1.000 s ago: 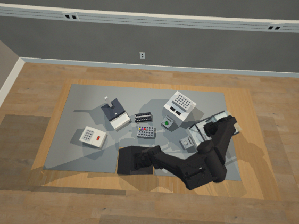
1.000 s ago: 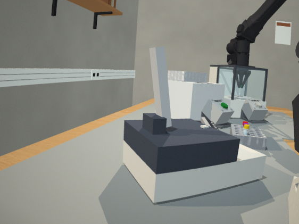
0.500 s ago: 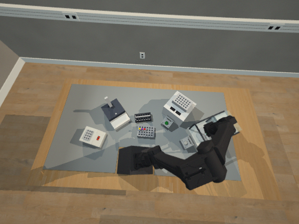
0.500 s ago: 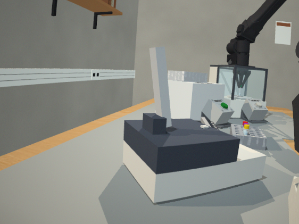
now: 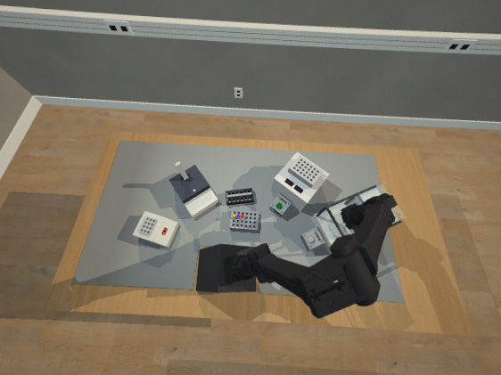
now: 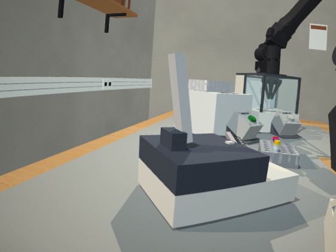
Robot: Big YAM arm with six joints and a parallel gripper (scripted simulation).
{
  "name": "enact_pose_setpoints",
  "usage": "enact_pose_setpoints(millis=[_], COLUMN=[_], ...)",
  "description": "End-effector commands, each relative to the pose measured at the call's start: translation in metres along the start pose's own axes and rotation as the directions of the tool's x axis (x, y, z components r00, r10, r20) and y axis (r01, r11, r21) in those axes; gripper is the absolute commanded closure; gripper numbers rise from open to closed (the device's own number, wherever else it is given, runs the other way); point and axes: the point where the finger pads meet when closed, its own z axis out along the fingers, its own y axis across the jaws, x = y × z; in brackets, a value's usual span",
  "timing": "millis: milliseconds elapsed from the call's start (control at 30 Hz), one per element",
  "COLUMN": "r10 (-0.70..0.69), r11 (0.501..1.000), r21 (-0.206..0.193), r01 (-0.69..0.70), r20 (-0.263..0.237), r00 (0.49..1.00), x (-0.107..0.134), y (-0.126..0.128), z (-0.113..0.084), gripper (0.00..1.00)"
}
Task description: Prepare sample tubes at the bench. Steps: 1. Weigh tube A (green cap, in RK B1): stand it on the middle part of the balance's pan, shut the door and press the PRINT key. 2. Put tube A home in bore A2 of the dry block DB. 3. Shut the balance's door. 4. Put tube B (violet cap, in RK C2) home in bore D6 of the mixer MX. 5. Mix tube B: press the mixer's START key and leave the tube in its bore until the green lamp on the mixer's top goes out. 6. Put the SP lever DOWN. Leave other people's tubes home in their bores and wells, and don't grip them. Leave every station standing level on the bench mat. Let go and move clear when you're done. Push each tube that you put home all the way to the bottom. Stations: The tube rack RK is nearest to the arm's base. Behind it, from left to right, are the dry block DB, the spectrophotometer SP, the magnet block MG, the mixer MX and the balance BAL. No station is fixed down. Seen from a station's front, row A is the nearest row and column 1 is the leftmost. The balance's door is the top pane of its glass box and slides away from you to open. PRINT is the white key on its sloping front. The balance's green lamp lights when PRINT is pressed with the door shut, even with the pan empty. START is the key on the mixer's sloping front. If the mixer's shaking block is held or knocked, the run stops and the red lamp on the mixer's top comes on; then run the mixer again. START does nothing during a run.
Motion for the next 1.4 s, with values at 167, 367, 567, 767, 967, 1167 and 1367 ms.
enact_pose_setpoints(millis=[167, 367, 567, 767, 967, 1167, 1367], r10=[0.007, 0.007, 0.007, 0.007, 0.007, -0.003, -0.002], r11=[1.000, 1.000, 1.000, 1.000, 1.000, 1.000, 1.000], r21=[-0.002, -0.002, -0.002, -0.002, -0.002, 0.001, 0.001], r01=[-0.007, -0.007, -0.007, -0.007, -0.007, 0.003, 0.002], r20=[0.031, 0.031, 0.031, 0.031, 0.031, 0.001, 0.006], r00=[0.999, 0.999, 0.999, 0.999, 0.999, 1.000, 1.000], x=[-0.013, -0.013, -0.013, -0.013, -0.013, -0.001, -0.004], y=[-0.001, -0.001, -0.001, -0.001, -0.001, 0.002, 0.001], z=[-0.007, -0.007, -0.007, -0.007, -0.007, 0.008, 0.007], gripper=[0.91, 0.91, 0.91, 0.91, 0.91, 0.91, 0.91])
